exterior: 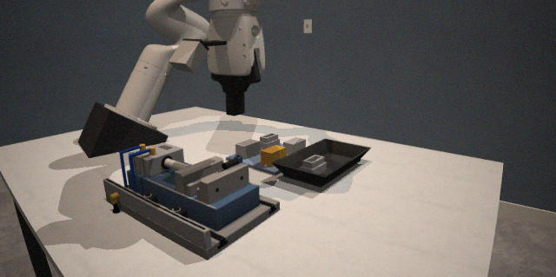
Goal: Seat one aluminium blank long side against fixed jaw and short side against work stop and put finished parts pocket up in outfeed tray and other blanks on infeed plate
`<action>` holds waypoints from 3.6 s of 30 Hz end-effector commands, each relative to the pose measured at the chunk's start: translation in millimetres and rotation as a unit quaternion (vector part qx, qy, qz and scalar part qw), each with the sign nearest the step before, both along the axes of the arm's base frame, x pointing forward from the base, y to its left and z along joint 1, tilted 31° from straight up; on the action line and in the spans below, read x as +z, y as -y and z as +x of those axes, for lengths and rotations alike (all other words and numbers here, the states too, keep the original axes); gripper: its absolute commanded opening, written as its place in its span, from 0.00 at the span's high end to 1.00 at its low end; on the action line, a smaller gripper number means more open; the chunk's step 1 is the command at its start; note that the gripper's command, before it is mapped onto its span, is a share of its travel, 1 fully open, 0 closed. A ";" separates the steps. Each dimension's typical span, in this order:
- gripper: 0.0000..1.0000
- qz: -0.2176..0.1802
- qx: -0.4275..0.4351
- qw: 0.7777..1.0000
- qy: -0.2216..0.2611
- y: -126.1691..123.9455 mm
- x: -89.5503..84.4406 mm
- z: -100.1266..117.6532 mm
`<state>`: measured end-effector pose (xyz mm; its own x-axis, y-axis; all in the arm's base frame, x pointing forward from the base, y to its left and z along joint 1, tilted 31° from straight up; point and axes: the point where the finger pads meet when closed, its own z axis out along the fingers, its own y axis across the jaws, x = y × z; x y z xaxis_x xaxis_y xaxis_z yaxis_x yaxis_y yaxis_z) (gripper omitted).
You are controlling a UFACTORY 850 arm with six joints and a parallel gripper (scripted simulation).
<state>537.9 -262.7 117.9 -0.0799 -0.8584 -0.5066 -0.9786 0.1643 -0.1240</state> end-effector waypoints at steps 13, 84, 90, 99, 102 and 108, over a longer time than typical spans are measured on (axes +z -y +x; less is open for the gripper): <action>1.00 -0.001 0.000 1.000 0.001 0.9 0.7 0.4; 0.31 0.006 -0.029 0.999 -0.015 -287.8 137.1 -121.6; 0.31 0.006 -0.029 0.999 -0.015 -287.8 137.1 -121.6; 0.31 0.006 -0.029 0.999 -0.015 -287.8 137.1 -121.6; 0.31 0.006 -0.029 0.999 -0.015 -287.8 137.1 -121.6; 0.31 0.006 -0.029 0.999 -0.015 -288.3 136.2 -121.4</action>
<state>415.7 25.5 254.3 -0.1457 -0.8456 -0.5136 -0.9708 0.2222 -0.0903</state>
